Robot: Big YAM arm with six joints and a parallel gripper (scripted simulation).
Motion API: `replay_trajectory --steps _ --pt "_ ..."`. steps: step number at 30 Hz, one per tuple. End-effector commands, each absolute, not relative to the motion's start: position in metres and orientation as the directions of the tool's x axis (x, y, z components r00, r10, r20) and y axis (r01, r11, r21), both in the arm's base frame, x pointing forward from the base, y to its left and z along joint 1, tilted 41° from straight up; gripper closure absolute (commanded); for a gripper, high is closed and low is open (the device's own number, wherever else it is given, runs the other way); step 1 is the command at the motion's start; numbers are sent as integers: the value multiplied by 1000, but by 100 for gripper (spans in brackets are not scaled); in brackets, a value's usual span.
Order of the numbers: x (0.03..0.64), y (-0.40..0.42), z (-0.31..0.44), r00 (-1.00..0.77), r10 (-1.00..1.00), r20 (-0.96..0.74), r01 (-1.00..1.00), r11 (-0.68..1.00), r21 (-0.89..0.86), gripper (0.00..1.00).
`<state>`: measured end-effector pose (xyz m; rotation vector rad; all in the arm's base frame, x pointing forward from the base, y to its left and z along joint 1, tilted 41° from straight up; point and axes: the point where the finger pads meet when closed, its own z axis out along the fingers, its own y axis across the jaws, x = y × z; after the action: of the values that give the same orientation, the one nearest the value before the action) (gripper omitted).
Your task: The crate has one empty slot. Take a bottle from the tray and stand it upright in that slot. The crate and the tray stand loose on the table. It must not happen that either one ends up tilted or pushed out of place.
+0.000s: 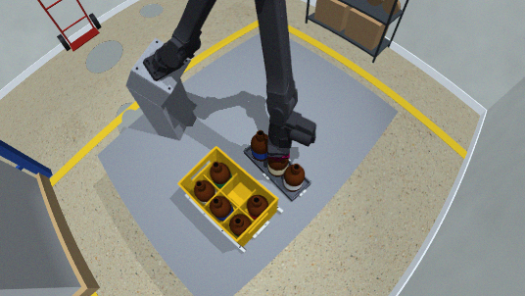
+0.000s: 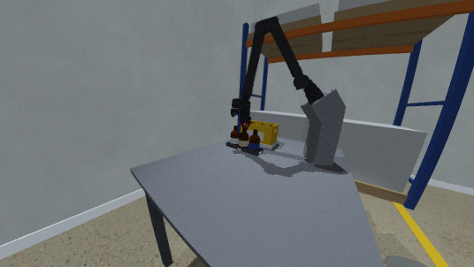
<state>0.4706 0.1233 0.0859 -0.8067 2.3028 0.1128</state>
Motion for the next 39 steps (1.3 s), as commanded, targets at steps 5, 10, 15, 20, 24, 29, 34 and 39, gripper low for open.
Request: replay_trajectory --steps 5,10,15,20,24,29,34,39 --pt "480 130 90 -566 -511 -647 -575 807 -135 39" --pt "480 130 90 -566 -511 -647 -575 807 -135 39" --pt "480 130 90 -566 -511 -647 -575 807 -135 100" --pt "479 129 90 -565 -510 -649 -575 807 -134 100" --pt "479 129 90 -565 -510 -648 -575 807 -134 100" --pt "479 129 90 -565 -510 -648 -575 807 -134 100" --pt "479 129 90 -565 -510 -648 -575 807 -134 100" --pt "479 129 90 -565 -510 -648 -575 807 -134 100"
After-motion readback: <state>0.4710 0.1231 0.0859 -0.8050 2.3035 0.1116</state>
